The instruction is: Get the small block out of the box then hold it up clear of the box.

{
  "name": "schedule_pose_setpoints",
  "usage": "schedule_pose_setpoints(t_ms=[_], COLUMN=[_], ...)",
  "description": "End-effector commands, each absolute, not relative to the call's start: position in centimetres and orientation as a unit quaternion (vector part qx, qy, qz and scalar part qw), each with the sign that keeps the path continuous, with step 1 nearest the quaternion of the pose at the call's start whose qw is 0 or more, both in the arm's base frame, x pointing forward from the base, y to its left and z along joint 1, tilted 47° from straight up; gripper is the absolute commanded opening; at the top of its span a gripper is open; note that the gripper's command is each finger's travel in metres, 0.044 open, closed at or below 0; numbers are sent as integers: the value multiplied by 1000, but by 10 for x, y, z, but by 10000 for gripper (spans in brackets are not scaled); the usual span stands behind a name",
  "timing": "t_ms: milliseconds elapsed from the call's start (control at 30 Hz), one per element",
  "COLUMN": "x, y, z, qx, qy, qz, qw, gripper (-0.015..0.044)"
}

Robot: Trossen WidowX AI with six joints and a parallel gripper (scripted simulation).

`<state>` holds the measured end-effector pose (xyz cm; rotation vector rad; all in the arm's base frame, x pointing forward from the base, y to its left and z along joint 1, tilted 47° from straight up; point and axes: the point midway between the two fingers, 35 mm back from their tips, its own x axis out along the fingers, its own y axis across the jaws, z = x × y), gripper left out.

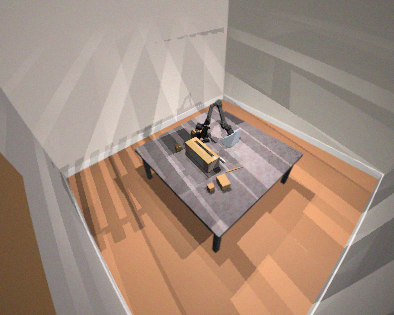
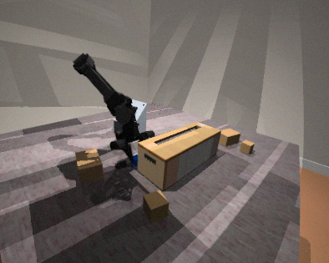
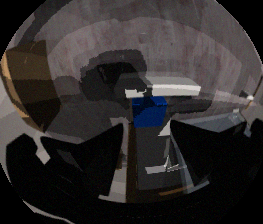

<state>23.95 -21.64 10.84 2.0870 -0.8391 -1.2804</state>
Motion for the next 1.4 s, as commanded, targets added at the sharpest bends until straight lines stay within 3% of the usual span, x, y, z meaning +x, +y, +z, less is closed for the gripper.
schedule_pose_setpoints(t_ms=[0, 300, 567, 733, 1233, 1367], x=[238, 235, 235, 237, 239, 239], y=[-221, -230, -230, -224, -184, -180], z=[101, 93, 93, 98, 136, 135], qx=[774, 774, 774, 774, 774, 752], qy=[-308, -308, -308, -308, -309, -274], qz=[-480, -480, -480, -480, -479, -503], qw=[275, 276, 276, 275, 276, 326], gripper=[285, 285, 75, 0, 0, 0])
